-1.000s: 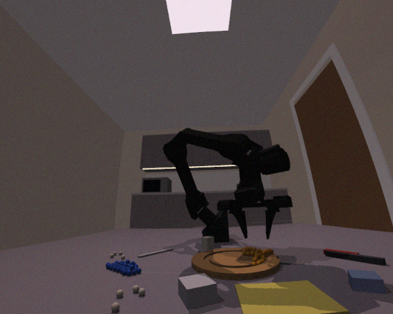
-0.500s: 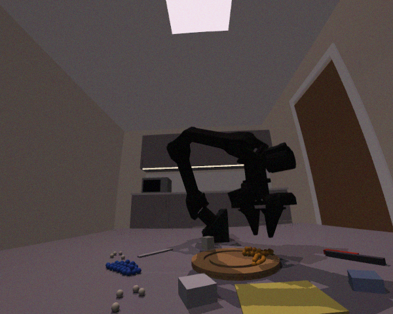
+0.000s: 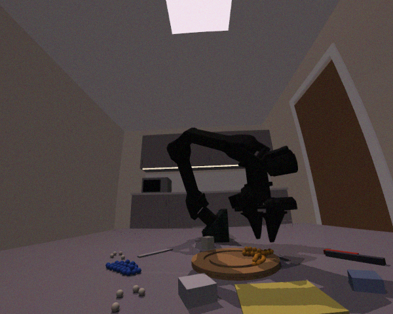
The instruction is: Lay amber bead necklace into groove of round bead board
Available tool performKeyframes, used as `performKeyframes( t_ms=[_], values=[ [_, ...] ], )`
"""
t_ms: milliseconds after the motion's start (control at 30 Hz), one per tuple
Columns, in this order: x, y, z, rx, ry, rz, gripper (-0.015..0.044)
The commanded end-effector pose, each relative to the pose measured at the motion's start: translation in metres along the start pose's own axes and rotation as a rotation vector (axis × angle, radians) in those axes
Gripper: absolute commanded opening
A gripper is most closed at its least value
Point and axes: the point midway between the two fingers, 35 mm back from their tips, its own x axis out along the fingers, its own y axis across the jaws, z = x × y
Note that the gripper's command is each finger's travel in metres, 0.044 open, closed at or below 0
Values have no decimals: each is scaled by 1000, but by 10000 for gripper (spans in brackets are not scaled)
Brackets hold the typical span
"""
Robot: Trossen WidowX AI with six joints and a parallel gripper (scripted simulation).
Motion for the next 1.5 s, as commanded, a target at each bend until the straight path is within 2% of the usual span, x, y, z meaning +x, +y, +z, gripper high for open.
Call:
performKeyframes(
  t_ms=[0,833,1167,1467],
  values=[
    [-1,1,0,-1,0,4,250],
    [30,-1,0,-8,-6,-1,250],
    [27,0,0,2,-1,0,0],
    [27,0,0,2,-1,0,0]
  ],
)
